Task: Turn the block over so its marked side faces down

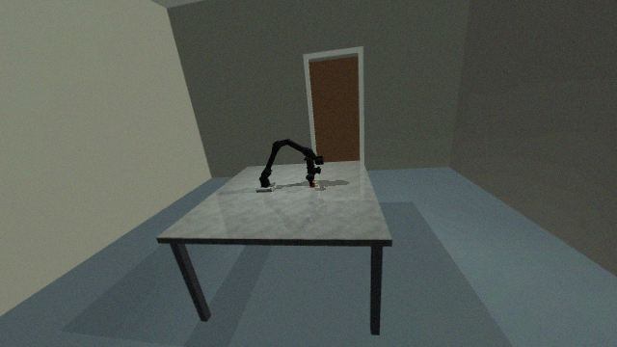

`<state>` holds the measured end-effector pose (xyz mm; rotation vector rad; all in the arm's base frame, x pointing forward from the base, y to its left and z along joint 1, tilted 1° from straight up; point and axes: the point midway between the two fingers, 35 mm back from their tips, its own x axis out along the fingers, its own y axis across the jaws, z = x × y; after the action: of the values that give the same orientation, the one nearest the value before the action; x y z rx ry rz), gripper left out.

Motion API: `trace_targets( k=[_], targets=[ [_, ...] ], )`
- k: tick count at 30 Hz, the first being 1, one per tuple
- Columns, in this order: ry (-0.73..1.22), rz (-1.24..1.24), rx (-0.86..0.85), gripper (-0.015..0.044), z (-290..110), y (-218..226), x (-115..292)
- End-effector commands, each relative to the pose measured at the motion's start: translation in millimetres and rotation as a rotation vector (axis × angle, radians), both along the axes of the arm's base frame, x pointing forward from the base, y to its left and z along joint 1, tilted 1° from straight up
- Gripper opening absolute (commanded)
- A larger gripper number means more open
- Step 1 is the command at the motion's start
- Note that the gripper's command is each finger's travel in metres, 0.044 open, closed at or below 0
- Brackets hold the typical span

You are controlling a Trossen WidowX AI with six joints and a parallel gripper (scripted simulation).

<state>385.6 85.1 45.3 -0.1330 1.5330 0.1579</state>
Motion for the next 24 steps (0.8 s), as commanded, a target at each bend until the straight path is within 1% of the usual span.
trace_targets(
  k=[1,4,20,22,24],
  targets=[
    [0.002,0.002,0.003,0.0230,-1,1,-1],
    [0.002,0.002,0.003,0.0151,-1,1,-1],
    [0.002,0.002,0.003,0.0045,-1,1,-1],
    [0.002,0.002,0.003,0.0000,2,1,-1],
    [0.002,0.002,0.003,0.0000,14,0,-1]
  ],
)
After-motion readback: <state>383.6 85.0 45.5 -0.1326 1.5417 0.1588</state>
